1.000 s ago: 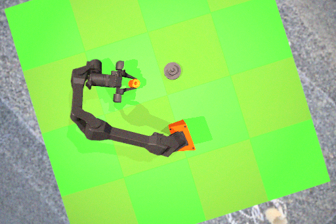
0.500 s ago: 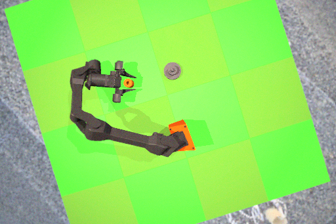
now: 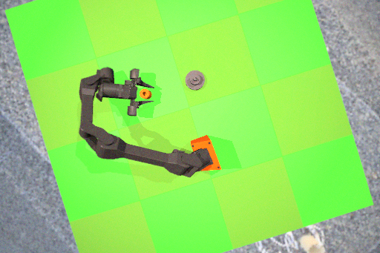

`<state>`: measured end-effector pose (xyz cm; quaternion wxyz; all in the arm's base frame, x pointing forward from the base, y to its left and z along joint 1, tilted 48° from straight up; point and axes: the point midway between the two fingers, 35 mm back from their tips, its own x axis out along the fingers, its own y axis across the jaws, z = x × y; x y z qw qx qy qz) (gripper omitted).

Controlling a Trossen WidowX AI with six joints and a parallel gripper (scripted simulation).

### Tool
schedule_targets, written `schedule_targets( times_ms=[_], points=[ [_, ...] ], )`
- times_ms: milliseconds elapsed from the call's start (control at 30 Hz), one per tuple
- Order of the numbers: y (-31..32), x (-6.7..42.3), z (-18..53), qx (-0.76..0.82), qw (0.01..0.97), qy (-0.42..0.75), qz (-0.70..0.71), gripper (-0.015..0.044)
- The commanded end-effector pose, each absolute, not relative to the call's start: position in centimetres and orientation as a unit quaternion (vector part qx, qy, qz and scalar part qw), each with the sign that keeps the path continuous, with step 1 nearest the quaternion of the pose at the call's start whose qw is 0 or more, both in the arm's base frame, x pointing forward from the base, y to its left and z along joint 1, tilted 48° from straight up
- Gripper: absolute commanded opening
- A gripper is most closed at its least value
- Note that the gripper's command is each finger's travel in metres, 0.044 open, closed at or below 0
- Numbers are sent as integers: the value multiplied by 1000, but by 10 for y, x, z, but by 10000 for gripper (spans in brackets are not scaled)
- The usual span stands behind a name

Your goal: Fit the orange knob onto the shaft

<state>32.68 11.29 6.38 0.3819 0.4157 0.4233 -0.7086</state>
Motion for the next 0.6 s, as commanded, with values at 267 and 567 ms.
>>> schedule_targets(
  times_ms=[267, 567],
  points=[
    [113, 327, 64, 415, 382, 423, -709, 440],
    [105, 327, 71, 421, 384, 423, -705, 440]
  ],
)
